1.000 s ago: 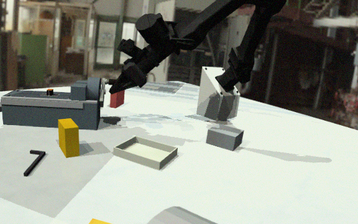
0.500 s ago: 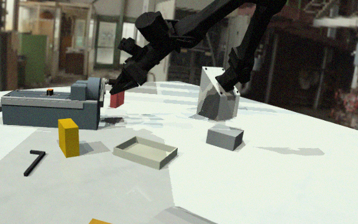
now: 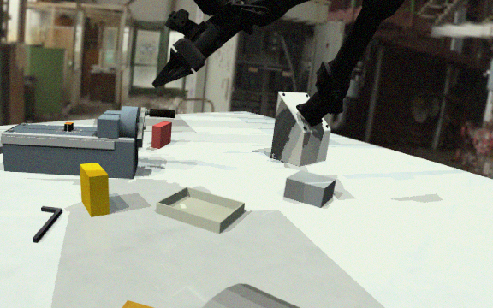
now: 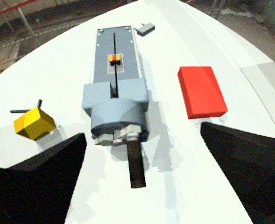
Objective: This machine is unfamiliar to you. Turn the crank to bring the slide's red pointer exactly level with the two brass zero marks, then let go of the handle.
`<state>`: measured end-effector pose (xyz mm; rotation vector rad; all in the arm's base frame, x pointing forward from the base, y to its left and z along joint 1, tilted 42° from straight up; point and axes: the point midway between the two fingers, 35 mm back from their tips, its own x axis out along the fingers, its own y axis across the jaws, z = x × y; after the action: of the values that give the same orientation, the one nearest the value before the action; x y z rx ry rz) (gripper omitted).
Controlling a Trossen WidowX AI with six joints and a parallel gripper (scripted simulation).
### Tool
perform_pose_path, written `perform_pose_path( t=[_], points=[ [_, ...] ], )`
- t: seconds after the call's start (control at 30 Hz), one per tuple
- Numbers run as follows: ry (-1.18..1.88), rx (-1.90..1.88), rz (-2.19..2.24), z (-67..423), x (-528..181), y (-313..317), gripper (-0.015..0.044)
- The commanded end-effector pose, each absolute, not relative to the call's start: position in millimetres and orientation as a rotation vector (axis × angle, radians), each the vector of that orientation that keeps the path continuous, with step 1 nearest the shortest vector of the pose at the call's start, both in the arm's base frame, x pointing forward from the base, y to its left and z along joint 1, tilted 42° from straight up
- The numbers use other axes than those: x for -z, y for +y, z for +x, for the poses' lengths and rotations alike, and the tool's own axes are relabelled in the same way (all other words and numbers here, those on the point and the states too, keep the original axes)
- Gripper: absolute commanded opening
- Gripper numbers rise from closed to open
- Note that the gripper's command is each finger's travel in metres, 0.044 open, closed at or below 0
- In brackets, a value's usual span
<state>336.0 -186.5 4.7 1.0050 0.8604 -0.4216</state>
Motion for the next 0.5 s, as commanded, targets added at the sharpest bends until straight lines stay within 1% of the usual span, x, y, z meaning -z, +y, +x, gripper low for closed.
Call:
perform_pose_path(
  t=[0.0,0.47],
  points=[
    [0.844,0.415,0.996,335,-27,-202,0.044],
    [0.852,0.251,0.936,380,-17,-235,0.044]
  ],
)
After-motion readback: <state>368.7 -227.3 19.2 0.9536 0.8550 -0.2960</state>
